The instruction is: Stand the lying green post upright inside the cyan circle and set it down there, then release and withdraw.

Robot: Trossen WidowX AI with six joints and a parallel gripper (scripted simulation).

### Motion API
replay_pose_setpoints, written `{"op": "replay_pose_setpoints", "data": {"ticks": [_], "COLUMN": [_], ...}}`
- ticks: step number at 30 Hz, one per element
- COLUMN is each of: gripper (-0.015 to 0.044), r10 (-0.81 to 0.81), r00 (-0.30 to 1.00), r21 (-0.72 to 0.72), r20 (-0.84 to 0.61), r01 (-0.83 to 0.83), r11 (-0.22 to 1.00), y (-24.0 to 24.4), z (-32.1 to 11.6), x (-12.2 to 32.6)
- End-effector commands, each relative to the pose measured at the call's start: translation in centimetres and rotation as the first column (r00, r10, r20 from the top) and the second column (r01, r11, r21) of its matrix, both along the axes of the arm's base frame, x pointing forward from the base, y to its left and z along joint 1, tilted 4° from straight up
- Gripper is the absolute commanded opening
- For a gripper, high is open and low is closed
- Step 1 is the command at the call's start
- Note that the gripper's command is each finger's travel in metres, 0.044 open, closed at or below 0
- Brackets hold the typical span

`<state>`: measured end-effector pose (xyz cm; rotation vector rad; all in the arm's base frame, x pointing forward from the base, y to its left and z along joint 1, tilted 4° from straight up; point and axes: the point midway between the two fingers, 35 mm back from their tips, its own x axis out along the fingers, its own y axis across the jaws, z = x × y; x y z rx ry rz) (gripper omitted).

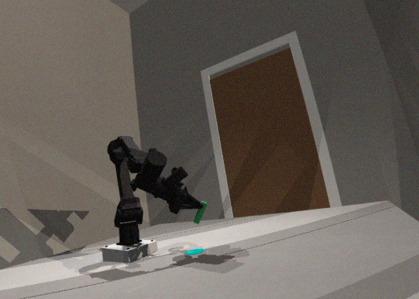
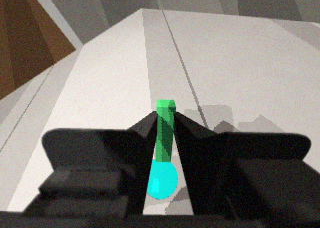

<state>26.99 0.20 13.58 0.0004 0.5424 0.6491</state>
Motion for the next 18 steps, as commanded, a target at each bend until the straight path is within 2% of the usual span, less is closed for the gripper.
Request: {"op": "replay_pose_setpoints", "data": {"ticks": [1, 18], "gripper": [0.0023, 0.0023], "r10": [0.004, 0.005], "r00": [1.0, 0.992], "r21": [0.009, 0.055], "r20": [0.027, 0.126], "r01": [-0.005, -0.012], "r11": [1.0, 0.998], "y": [-0.02, -0.39], "z": [0.1, 0.37], "x": [-0.17, -0.82]}}
